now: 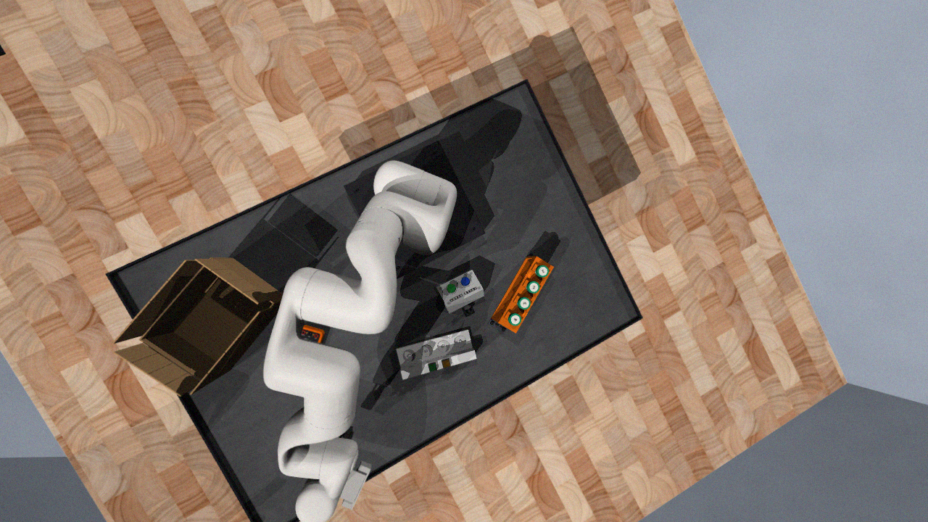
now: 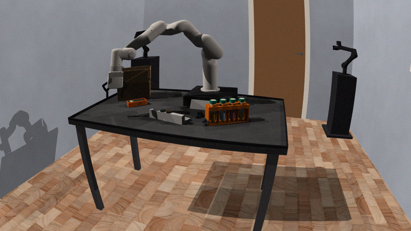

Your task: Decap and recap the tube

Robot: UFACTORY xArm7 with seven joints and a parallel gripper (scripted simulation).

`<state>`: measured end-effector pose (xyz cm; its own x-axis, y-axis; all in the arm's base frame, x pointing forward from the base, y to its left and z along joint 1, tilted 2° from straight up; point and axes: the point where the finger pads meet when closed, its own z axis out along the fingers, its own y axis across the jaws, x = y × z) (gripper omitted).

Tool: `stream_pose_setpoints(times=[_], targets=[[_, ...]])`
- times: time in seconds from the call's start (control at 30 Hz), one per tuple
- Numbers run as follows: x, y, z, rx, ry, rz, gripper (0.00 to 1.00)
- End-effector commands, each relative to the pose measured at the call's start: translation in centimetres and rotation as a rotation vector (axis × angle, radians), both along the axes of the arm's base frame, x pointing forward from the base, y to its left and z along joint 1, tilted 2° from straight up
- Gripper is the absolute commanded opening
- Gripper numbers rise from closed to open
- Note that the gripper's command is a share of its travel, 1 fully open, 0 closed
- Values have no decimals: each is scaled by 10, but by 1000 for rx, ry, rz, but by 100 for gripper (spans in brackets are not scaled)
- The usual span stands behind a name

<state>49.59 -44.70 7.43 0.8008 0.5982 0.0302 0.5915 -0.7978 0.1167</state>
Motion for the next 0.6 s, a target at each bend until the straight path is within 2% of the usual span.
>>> stream_pose_setpoints(times=[0.0, 0.53, 0.57], targets=[[1, -1, 3, -4, -4, 0, 100], [1, -1, 3, -4, -4, 0, 100], [1, -1, 3, -4, -4, 0, 46]])
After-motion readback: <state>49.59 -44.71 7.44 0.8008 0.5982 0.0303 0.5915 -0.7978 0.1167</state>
